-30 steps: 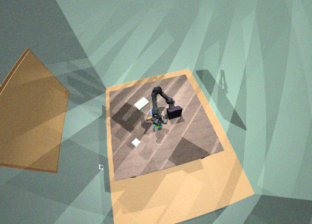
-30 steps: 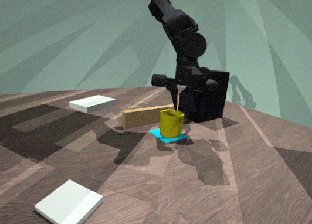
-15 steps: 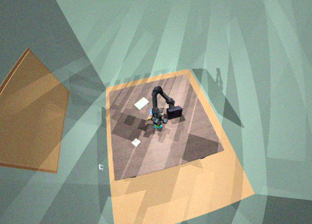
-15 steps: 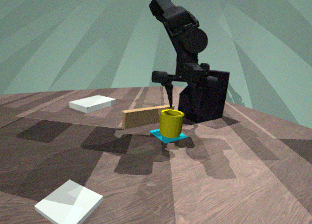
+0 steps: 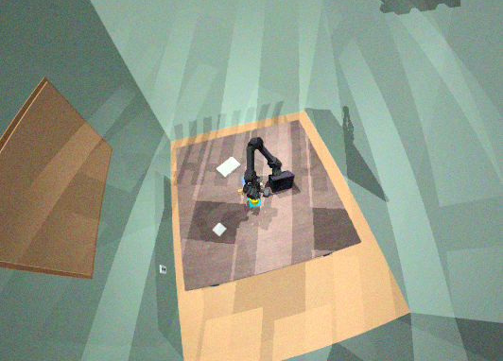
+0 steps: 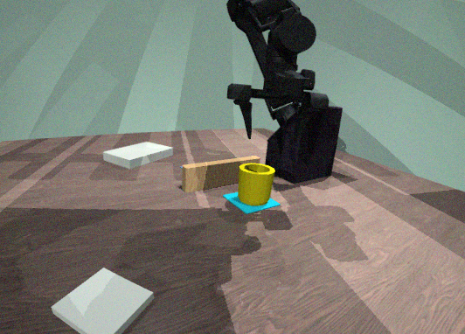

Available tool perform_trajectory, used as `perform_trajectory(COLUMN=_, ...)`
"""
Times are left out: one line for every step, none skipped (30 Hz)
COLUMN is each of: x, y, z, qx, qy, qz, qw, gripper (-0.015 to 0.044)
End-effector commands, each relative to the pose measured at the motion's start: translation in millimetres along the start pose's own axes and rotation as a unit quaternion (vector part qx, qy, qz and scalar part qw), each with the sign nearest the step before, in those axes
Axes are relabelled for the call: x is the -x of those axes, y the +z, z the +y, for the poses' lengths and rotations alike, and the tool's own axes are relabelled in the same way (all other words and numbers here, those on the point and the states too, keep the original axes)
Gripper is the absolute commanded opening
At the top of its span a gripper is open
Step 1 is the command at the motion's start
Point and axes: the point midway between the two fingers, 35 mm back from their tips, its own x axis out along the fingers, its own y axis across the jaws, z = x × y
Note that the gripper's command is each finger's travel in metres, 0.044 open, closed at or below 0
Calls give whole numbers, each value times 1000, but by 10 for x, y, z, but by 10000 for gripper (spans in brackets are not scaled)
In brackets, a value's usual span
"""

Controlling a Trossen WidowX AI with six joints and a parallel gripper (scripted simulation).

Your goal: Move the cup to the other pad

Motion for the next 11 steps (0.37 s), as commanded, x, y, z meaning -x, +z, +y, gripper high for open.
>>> perform_trajectory(x=199, y=-1, z=1, qx=-4, qy=2, qz=-3, qw=1000, gripper=440)
perform_trajectory(x=213, y=-1, z=0, qx=-4, qy=2, qz=-3, qw=1000, gripper=440)
perform_trajectory(x=222, y=1, z=-1, qx=-4, qy=2, qz=-3, qw=1000, gripper=440)
perform_trajectory(x=224, y=4, z=-2, qx=-4, qy=2, qz=-3, qw=1000, gripper=440)
perform_trajectory(x=224, y=7, z=-3, qx=-4, qy=2, qz=-3, qw=1000, gripper=440)
perform_trajectory(x=225, y=9, z=-4, qx=-4, qy=2, qz=-3, qw=1000, gripper=440)
perform_trajectory(x=225, y=11, z=-6, qx=-4, qy=2, qz=-3, qw=1000, gripper=440)
perform_trajectory(x=182, y=10, z=-6, qx=-1, qy=0, qz=-3, qw=1000, gripper=440)
perform_trajectory(x=182, y=10, z=-6, qx=-1, qy=0, qz=-3, qw=1000, gripper=440)
perform_trajectory(x=182, y=10, z=-6, qx=-1, qy=0, qz=-3, qw=1000, gripper=440)
perform_trajectory(x=182, y=10, z=-6, qx=-1, qy=0, qz=-3, qw=1000, gripper=440)
